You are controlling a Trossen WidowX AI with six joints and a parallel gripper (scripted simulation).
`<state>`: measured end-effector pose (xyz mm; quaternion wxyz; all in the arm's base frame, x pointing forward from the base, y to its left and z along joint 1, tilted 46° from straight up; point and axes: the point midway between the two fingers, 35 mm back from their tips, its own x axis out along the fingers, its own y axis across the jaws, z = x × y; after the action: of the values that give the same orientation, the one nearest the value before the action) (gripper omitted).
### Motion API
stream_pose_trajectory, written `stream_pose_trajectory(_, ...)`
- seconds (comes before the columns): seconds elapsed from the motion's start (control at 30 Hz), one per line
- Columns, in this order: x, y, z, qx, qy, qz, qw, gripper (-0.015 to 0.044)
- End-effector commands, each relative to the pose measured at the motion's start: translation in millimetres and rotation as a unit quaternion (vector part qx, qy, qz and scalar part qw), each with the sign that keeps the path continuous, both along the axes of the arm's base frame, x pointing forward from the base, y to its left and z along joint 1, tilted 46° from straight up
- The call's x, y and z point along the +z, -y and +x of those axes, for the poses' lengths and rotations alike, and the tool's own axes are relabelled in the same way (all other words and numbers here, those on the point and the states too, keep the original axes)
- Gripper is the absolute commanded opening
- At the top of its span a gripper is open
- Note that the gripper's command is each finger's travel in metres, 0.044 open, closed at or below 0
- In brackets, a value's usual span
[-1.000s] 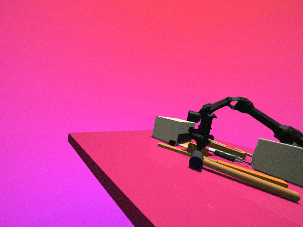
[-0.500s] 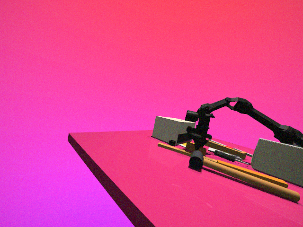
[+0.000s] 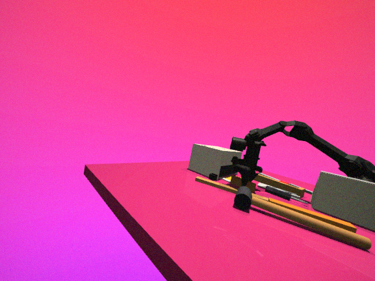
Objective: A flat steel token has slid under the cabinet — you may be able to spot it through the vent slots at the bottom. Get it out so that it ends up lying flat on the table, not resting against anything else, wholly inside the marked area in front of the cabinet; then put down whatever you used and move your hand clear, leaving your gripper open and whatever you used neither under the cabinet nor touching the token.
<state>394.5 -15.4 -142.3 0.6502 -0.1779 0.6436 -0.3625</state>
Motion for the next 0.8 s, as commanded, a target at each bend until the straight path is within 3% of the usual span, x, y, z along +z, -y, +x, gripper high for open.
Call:
stream_pose_trajectory(0.0,5.3,6.8,-0.8,-0.003,0.002,-0.003,1.000,0.0000)
stream_pose_trajectory(0.77,8.3,9.1,-7.7,-0.003,0.002,-0.003,1.000,0.0000)
